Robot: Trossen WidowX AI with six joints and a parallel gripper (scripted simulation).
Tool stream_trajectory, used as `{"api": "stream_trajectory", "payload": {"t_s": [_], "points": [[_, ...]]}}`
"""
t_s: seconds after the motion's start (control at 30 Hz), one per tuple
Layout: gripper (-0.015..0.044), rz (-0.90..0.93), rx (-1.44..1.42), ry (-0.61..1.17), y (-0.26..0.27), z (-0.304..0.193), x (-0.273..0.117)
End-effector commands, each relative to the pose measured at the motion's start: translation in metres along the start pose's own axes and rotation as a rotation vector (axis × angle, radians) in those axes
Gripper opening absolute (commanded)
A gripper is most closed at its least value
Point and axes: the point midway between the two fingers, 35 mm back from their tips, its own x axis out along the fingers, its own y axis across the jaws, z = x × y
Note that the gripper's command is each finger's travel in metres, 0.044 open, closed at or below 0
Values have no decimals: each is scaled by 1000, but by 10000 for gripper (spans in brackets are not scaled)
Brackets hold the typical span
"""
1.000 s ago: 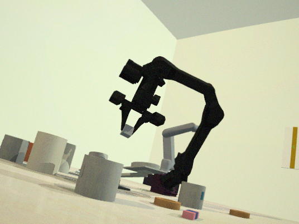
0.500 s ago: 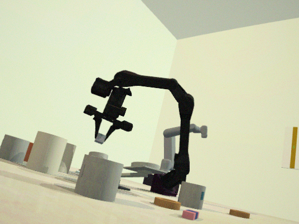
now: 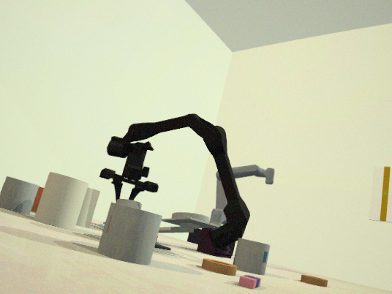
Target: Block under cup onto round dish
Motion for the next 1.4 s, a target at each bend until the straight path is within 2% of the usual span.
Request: {"api": "stream_trajectory", "payload": {"t_s": [0.0,0.37,1.03,1.37], "points": [[0,0,-21,4,0,-7,4],[0,0,-22,3,0,-6,44],[0,0,-22,2,0,-6,65],[263,2,-24,5,0,-7,61]]}}
